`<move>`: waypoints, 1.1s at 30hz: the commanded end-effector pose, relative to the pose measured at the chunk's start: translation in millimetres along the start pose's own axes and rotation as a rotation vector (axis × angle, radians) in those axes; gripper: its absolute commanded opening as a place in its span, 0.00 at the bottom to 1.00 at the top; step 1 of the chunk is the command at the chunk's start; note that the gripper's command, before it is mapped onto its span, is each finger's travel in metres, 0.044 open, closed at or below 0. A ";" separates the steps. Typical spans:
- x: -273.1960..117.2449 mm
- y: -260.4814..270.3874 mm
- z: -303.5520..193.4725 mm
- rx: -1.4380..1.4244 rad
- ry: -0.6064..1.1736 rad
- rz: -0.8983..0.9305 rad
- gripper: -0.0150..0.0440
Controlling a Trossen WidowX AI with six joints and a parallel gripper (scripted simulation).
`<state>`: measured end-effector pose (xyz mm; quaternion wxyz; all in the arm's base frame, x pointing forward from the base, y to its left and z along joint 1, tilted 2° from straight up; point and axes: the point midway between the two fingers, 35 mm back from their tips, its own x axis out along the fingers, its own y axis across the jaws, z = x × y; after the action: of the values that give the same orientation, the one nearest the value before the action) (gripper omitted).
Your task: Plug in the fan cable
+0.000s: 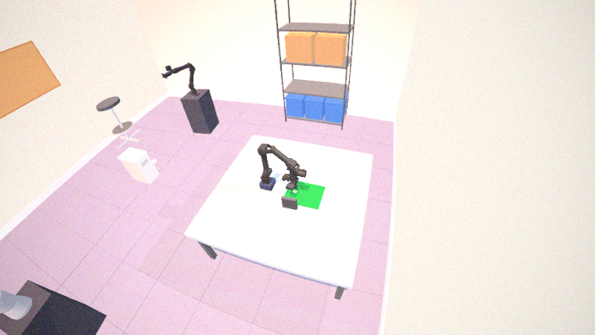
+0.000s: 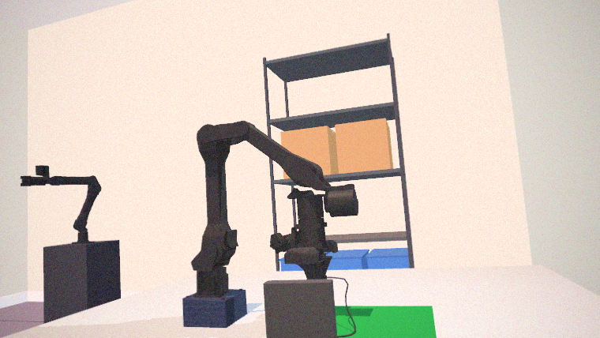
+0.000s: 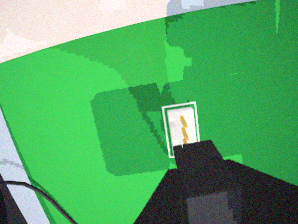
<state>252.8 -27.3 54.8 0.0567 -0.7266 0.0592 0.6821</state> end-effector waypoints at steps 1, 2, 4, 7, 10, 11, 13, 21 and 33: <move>-1.3 -0.6 0.9 -0.006 0.001 -0.005 0.25; -1.3 -0.8 2.0 -0.005 0.001 -0.005 0.25; -1.3 -1.1 3.0 -0.003 0.001 -0.005 0.25; -1.3 -1.1 3.0 -0.003 0.001 -0.005 0.25; -1.3 -1.3 3.7 0.001 0.001 -0.005 0.25; -1.3 -1.3 3.7 0.001 0.001 -0.005 0.25; -1.3 -1.3 3.7 0.001 0.001 -0.005 0.25; 20.8 -1.4 4.1 0.005 0.001 -0.005 0.25; 20.8 -1.4 3.1 0.007 0.001 -0.005 0.25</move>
<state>249.7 -26.0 33.9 0.0575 -0.7261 0.0597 0.6826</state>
